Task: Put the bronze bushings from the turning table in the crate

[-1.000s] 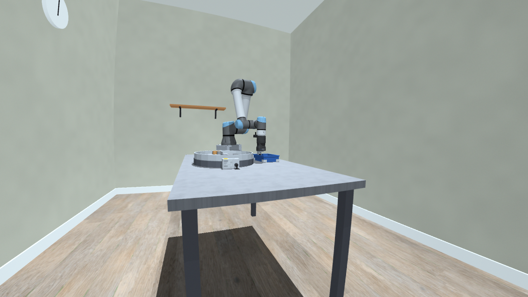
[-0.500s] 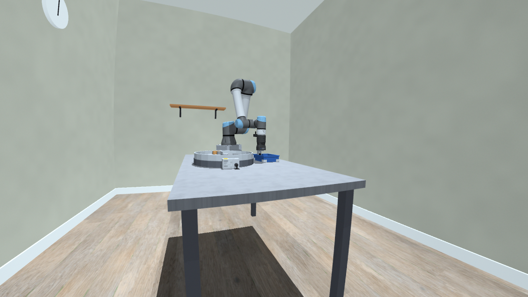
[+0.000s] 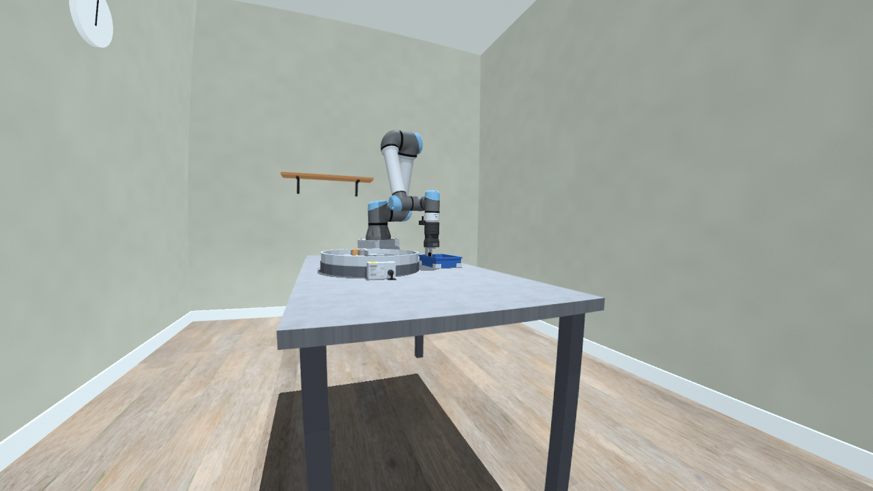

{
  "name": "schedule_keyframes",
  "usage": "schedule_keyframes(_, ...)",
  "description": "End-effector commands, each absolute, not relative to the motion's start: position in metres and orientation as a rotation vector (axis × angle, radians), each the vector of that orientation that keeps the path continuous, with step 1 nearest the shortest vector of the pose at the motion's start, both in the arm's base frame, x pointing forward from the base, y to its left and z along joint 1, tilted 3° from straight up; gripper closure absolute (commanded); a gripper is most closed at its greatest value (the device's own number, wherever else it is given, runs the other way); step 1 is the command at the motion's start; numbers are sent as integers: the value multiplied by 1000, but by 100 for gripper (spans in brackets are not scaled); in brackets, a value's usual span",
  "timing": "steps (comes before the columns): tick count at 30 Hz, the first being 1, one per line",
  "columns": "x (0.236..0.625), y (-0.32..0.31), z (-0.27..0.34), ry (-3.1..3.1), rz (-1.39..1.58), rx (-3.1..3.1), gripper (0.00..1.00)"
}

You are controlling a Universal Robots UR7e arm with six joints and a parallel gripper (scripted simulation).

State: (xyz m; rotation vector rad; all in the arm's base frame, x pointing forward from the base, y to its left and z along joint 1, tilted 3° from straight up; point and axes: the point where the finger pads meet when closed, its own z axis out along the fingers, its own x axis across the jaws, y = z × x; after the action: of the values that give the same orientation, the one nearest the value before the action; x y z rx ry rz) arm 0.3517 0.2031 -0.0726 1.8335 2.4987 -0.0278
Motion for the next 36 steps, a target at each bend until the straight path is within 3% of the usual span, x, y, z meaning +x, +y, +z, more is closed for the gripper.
schedule_keyframes(1,352,203,-72,2498,-27,1833,58)
schedule_keyframes(36,352,203,-60,2498,-26,1833,58)
